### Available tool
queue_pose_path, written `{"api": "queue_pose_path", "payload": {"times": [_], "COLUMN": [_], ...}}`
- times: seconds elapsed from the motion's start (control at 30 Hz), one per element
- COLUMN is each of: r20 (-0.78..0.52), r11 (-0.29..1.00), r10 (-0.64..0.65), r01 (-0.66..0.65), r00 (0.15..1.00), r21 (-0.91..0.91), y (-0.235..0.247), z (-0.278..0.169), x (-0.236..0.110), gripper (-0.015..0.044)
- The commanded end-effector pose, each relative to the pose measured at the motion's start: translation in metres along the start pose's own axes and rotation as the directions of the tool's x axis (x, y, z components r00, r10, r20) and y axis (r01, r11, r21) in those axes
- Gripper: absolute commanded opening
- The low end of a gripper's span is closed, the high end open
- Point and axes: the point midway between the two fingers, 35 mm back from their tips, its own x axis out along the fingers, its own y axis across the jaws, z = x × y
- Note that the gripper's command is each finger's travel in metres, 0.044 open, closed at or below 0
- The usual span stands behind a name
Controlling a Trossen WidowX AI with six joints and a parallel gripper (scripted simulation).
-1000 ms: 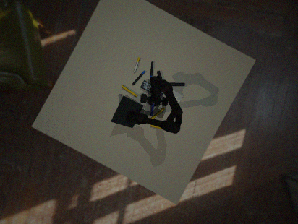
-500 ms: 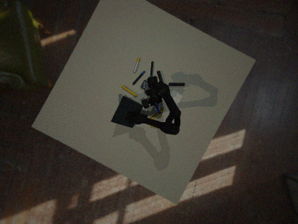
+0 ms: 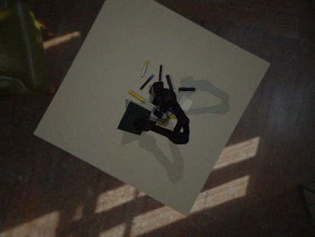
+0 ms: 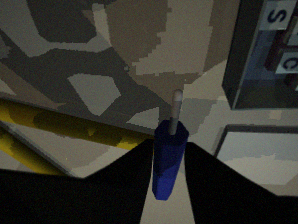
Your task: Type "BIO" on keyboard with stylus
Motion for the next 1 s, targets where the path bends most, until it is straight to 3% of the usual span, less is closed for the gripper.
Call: {"api": "queue_pose_path", "payload": {"times": [0.0,0.13,0.97], "r20": [-0.037,-0.058,-0.045], "r11": [0.990,0.974,0.973], "r10": [-0.064,-0.098,-0.100], "r01": [0.058,0.084,0.088], "r00": [0.997,0.993,0.994], "r21": [-0.131,-0.211,-0.212], "y": [-0.004,-0.007,-0.007], "z": [-0.004,-0.006,0.011], "x": [-0.002,-0.003,0.022], "gripper": [0.0000,0.0000,0.0000]}}
